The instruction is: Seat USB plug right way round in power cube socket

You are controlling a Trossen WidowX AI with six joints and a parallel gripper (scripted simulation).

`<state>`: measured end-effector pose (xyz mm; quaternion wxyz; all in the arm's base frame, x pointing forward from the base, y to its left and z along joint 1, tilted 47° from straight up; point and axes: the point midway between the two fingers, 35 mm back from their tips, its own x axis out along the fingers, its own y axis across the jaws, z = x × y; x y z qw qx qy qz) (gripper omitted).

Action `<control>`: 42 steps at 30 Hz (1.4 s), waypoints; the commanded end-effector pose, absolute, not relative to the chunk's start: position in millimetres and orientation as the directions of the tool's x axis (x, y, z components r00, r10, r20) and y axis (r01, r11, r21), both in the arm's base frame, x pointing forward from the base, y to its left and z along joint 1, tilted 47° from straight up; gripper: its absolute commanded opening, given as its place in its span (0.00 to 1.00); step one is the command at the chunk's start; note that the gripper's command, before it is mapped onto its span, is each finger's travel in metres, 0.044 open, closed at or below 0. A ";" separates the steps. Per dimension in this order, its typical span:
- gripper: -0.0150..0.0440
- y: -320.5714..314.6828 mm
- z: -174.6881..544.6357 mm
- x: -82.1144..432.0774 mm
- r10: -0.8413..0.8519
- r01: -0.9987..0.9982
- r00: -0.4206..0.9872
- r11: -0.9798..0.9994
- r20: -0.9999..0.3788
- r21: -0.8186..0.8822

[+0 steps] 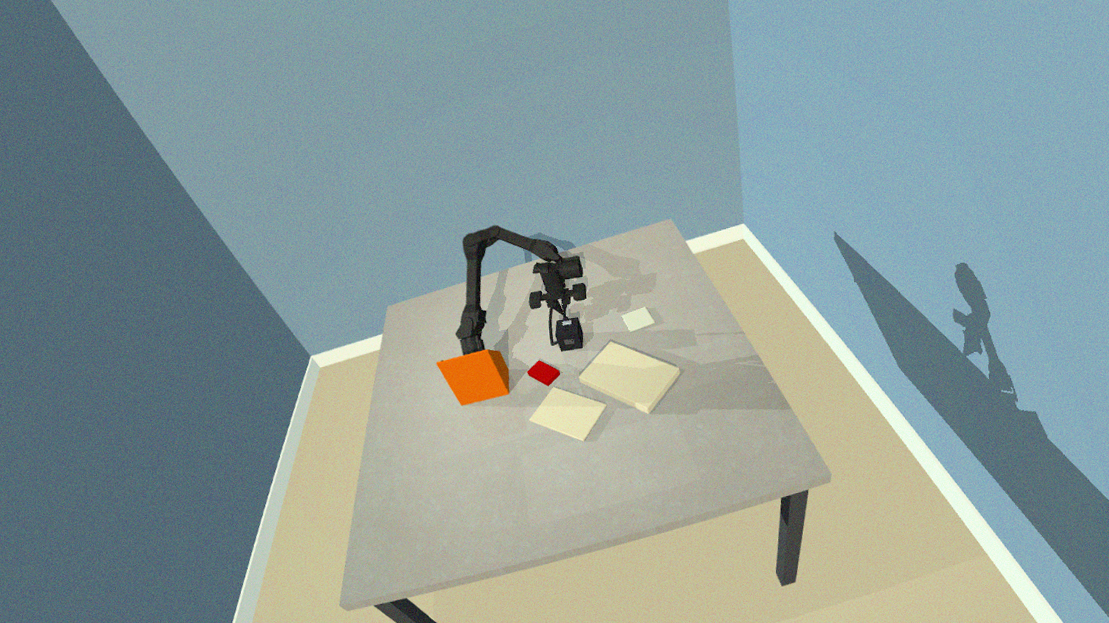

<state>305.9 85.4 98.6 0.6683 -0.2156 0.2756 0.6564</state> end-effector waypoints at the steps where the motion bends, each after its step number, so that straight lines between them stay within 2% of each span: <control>1: 0.25 86.5 98.7 306.1 0.763 -0.996 -0.013 0.049 -0.647 0.078; 42: 0.25 90.1 95.4 305.9 0.763 -0.996 -0.013 0.049 -0.647 0.078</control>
